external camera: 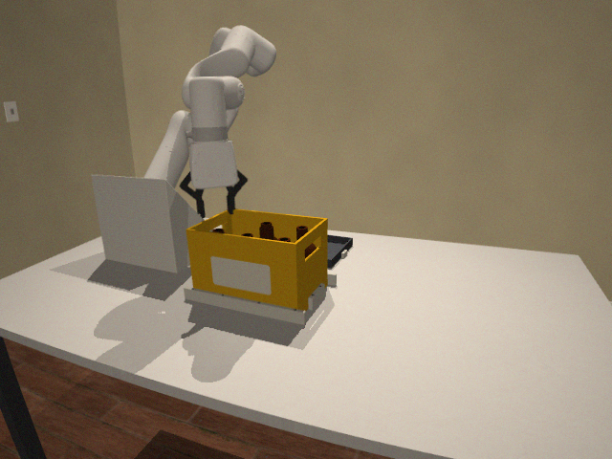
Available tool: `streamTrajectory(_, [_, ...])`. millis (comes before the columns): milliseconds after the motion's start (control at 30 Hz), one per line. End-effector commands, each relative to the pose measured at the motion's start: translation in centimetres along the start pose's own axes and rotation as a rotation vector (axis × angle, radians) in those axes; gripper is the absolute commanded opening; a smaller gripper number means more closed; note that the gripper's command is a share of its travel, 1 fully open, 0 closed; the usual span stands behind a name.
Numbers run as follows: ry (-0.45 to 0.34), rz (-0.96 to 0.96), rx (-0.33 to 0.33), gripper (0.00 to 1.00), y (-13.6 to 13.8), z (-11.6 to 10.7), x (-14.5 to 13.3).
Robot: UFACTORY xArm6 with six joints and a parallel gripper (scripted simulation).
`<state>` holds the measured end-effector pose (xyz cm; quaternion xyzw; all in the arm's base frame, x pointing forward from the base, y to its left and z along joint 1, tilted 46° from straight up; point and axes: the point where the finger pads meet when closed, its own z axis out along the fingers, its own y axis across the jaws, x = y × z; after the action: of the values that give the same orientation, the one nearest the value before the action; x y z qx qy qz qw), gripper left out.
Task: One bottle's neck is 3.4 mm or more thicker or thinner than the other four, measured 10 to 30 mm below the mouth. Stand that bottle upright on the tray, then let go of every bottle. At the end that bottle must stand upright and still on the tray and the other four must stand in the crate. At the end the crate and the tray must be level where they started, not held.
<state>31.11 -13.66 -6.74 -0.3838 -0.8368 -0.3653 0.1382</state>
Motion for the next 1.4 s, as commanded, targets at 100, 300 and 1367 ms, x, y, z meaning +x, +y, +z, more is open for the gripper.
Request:
streamTrajectory(100, [-0.004,-0.001,0.0,0.65,0.0,0.8,-0.1])
streamTrajectory(300, [-0.004,-0.001,0.0,0.65,0.0,1.3,-0.2])
streamTrajectory(1367, [-0.004,-0.001,0.0,0.65,0.0,1.6,-0.2])
